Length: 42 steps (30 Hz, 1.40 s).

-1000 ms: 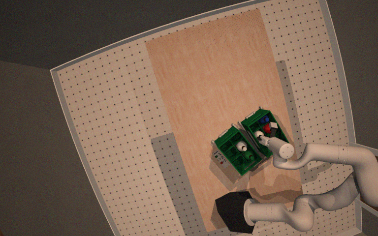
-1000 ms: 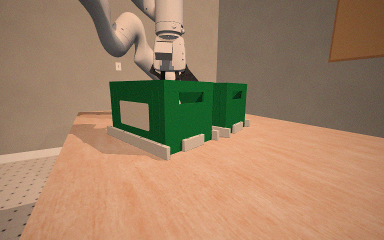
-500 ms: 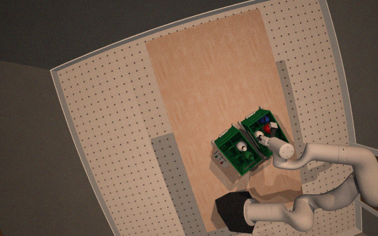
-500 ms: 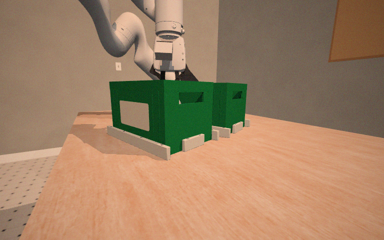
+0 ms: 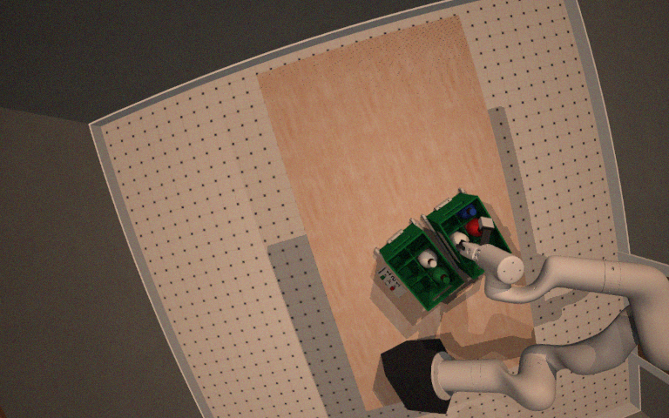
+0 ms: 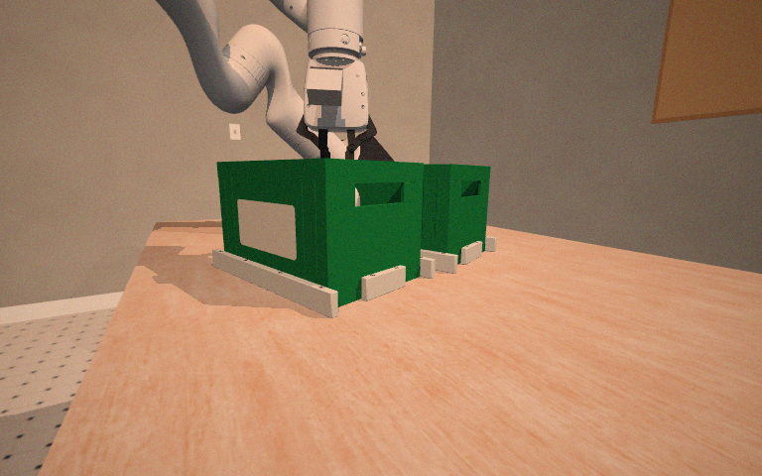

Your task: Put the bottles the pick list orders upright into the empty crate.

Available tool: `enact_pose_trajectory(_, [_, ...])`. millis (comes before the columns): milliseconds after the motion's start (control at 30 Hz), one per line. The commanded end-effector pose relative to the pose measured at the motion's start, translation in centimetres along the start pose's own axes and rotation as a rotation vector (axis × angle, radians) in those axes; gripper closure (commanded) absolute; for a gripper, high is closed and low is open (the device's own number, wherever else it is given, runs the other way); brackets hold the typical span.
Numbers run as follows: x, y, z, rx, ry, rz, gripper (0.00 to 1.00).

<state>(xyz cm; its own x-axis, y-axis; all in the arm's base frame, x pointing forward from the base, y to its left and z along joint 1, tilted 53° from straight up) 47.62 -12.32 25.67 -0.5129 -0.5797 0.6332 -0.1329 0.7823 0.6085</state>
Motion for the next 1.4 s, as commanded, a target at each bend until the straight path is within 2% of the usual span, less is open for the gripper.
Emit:
enact_pose_trajectory(0, [0.0, 0.8, -0.1, 0.001, -0.001, -0.001, 1.0])
enact_pose_trajectory(1367, [0.0, 7.0, -0.1, 0.001, -0.001, -0.001, 1.0])
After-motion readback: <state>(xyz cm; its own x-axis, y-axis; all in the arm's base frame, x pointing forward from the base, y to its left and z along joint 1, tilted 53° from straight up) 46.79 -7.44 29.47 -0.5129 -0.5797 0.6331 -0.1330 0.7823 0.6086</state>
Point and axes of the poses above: the point where the finger pads meet when closed, its own y axis back along the fingers, its own x axis across the jaws, z = x × y, the point moved 1 cm from there along y, back along the fingers, and after that the axes turned 3 degrees about y, right-handed, at the moved point
